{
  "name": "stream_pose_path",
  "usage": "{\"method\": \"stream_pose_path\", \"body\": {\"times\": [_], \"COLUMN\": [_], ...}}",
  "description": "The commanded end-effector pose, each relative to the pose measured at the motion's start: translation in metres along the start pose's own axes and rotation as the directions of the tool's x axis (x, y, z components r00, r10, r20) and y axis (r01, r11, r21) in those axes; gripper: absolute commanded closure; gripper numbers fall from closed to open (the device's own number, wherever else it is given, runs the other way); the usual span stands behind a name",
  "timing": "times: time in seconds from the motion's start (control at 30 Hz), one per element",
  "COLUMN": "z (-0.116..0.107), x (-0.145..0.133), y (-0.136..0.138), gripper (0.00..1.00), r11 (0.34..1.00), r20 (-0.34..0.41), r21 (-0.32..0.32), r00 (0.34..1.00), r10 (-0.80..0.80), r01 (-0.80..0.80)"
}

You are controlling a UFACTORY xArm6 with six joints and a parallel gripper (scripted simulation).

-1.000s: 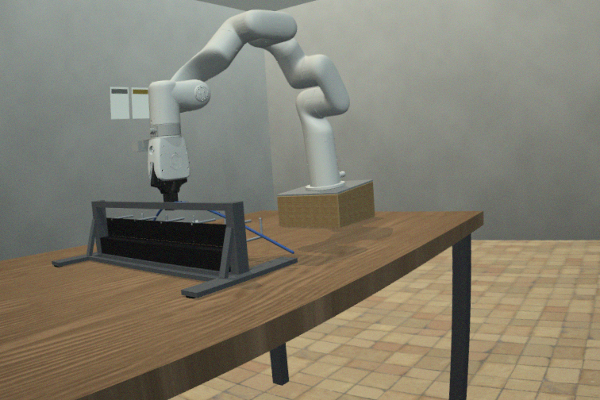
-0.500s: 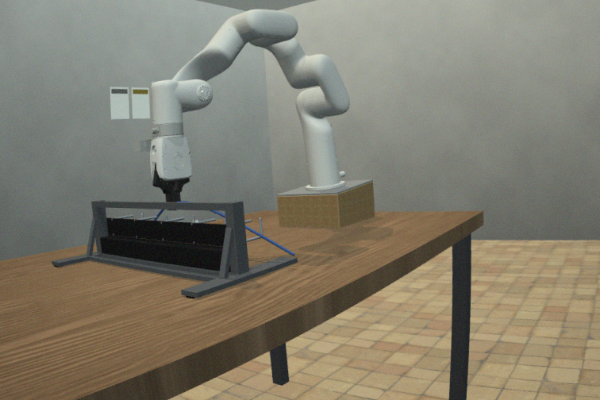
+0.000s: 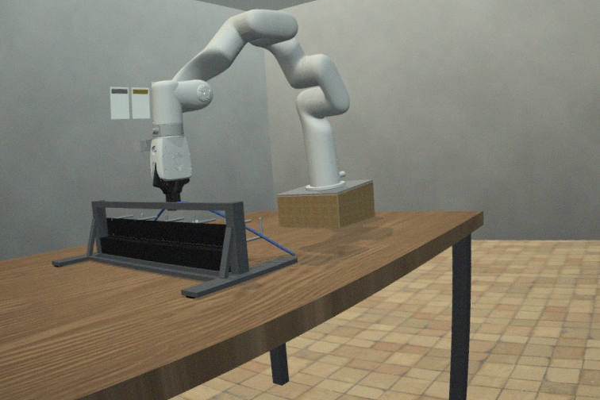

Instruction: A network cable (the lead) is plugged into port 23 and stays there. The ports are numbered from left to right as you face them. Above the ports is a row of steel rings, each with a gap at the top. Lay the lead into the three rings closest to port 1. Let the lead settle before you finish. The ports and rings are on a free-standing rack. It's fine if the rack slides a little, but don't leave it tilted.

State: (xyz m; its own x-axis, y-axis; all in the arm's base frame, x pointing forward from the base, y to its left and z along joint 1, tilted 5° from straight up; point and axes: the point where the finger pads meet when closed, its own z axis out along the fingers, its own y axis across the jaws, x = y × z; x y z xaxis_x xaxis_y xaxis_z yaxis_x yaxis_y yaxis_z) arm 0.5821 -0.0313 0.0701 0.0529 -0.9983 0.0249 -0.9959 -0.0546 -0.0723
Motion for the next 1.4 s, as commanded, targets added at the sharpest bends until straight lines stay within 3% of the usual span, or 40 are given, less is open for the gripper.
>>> {"method": "stream_pose_path", "body": {"times": [0.0,1.37], "z": [-0.001,0.034], "x": [0.000,0.000], "y": [-0.002,-0.002], "gripper": [1.00,1.00], "r11": [1.000,1.000], "r20": [-0.001,-0.001], "r21": [0.005,0.005], "r00": [1.000,1.000], "r10": [0.000,0.000], "r01": [0.000,0.000]}}
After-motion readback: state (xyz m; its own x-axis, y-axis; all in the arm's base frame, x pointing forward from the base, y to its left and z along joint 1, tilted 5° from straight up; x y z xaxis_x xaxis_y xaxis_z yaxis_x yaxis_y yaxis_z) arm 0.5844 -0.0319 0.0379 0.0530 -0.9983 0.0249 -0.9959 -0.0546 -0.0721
